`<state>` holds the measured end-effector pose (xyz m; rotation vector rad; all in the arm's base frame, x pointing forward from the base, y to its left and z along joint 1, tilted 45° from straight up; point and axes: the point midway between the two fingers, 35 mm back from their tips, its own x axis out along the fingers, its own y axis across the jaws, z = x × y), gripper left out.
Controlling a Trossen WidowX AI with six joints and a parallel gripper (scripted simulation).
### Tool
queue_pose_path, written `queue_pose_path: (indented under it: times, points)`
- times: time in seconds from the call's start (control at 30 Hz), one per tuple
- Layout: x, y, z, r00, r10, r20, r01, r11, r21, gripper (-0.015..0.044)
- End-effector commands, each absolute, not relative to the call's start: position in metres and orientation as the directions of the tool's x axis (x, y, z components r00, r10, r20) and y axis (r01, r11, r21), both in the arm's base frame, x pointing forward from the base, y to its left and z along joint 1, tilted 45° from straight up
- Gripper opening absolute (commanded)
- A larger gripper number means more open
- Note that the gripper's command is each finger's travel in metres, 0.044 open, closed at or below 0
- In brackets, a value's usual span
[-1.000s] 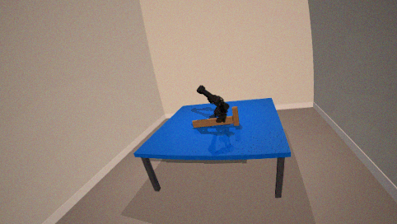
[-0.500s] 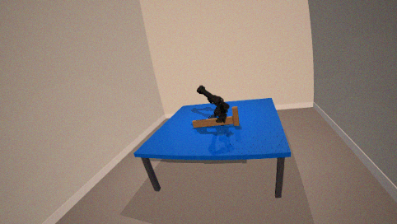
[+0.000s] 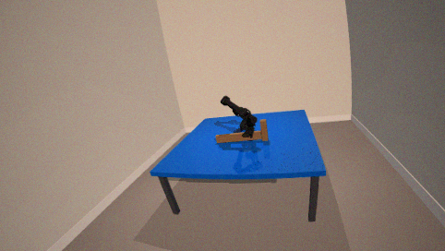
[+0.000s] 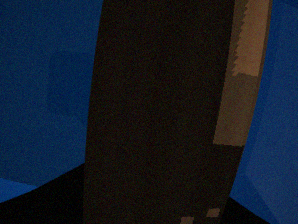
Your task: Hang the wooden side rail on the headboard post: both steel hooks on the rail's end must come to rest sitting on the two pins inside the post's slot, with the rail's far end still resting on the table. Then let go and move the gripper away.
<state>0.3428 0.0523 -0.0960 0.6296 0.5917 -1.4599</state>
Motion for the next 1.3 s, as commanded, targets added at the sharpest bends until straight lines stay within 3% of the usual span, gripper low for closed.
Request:
queue_pose_path:
  times: [0.0,1.23,1.27]
  points:
    - [0.3427,0.0535,-0.097,0.032,-0.704,-0.709,0.999,0.016,0.029,0.0]
    - [0.3429,0.0492,-0.1013,0.032,-0.704,-0.709,0.999,0.016,0.029,0.0]
    - [0.3421,0.0496,-0.0998,0.03,-0.708,-0.706,0.999,0.013,0.029,0.0026]
